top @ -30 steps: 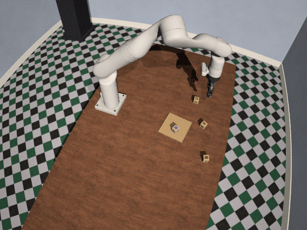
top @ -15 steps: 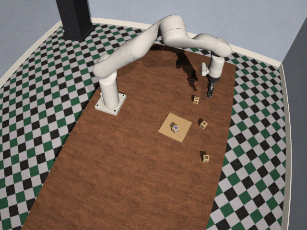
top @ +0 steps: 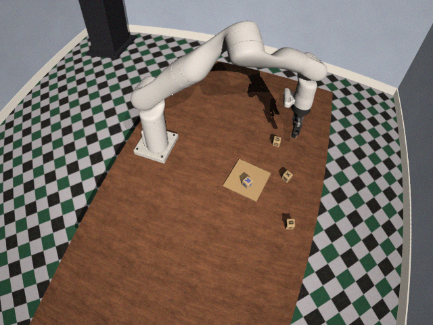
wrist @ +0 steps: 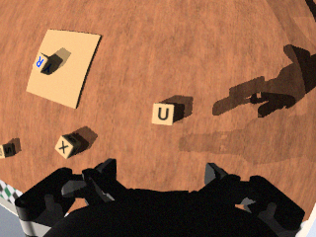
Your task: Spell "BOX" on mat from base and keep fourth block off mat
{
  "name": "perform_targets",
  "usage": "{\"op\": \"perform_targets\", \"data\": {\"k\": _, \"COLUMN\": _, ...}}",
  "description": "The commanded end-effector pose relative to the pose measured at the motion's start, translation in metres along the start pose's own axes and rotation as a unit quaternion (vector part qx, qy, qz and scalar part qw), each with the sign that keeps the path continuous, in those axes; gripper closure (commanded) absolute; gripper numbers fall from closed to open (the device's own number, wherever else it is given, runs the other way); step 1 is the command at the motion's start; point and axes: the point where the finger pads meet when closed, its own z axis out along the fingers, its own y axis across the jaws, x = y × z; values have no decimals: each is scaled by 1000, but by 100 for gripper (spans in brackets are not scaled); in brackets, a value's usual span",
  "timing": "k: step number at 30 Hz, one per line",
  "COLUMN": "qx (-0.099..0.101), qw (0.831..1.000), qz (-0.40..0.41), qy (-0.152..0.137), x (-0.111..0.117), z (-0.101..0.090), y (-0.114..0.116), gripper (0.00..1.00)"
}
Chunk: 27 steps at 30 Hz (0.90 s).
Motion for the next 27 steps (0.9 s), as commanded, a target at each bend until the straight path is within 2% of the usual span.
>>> {"op": "perform_targets", "data": {"k": 1, "qx": 0, "qw": 1000, "qz": 1, "qy": -1, "x": -1, "z": -1, "y": -1, "gripper": 0}}
{"op": "perform_targets", "data": {"k": 10, "qx": 0, "qw": 1000, "qz": 1, "qy": -1, "x": -6, "z": -1, "y": -9, "gripper": 0}}
{"op": "perform_targets", "data": {"k": 11, "qx": 0, "qw": 1000, "qz": 1, "qy": -1, "x": -10, "z": -1, "y": -17, "gripper": 0}}
{"op": "perform_targets", "data": {"k": 16, "qx": 0, "qw": 1000, "qz": 1, "qy": -1, "x": -10, "z": -1, "y": -17, "gripper": 0}}
{"op": "perform_targets", "data": {"k": 17, "qx": 0, "qw": 1000, "qz": 0, "qy": -1, "x": -15, "z": -1, "y": -27, "gripper": 0}}
{"op": "perform_targets", "data": {"k": 23, "qx": 0, "qw": 1000, "qz": 0, "qy": -1, "x": -15, "z": -1, "y": -27, "gripper": 0}}
{"op": "perform_targets", "data": {"k": 24, "qx": 0, "qw": 1000, "qz": 0, "qy": -2, "x": -21, "z": -1, "y": -39, "gripper": 0}}
{"op": "perform_targets", "data": {"k": 27, "qx": 0, "qw": 1000, "qz": 0, "qy": -2, "x": -21, "z": -1, "y": -39, "gripper": 0}}
